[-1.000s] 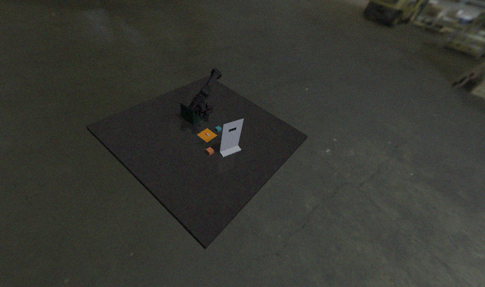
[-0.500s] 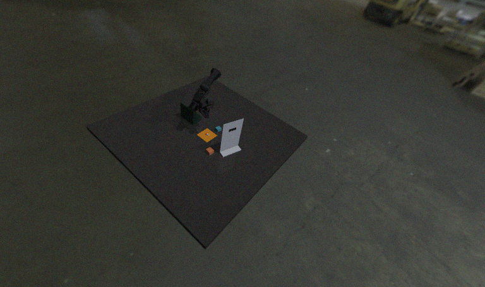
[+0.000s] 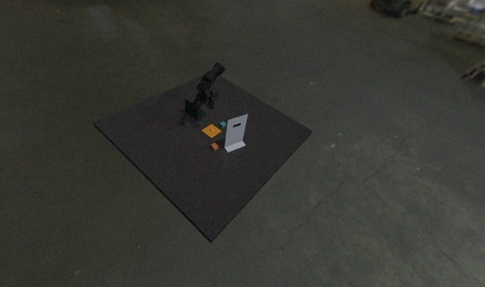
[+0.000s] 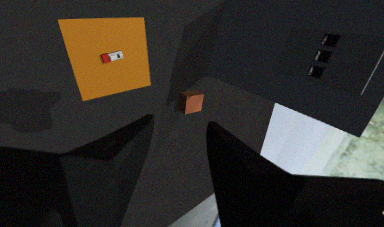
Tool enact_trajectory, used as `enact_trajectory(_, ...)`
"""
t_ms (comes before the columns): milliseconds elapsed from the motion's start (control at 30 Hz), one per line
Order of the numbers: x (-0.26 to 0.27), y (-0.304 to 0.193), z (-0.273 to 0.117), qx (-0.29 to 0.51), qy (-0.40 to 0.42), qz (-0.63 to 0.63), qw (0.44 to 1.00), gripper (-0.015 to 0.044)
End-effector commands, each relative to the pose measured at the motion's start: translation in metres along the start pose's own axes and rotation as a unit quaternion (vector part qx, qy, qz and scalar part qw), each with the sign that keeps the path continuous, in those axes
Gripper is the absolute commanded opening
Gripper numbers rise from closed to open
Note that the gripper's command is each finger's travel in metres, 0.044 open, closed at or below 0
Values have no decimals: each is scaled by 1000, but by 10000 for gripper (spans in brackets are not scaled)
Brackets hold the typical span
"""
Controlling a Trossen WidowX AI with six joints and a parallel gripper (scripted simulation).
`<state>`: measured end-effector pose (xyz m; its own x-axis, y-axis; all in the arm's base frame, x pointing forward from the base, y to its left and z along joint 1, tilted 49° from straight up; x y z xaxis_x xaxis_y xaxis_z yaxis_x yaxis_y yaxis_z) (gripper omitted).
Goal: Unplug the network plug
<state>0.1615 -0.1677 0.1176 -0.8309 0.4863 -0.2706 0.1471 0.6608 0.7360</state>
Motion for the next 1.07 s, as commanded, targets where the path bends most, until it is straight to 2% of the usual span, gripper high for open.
enact_trajectory(0, -3, 0, -4, 2, -1, -4, 1000, 235)
enact_trajectory(267, -3, 0, -4, 2, -1, -4, 1000, 440)
enact_trajectory(1033, -3, 0, -4, 2, -1, -4, 1000, 440)
Point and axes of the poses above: the point midway between the two fingers, 35 mm back from their tips, its own z axis out along the fingers, its own x axis across the jaws, y = z × x, the point moved 8 cm from there along -z, back along the fingers
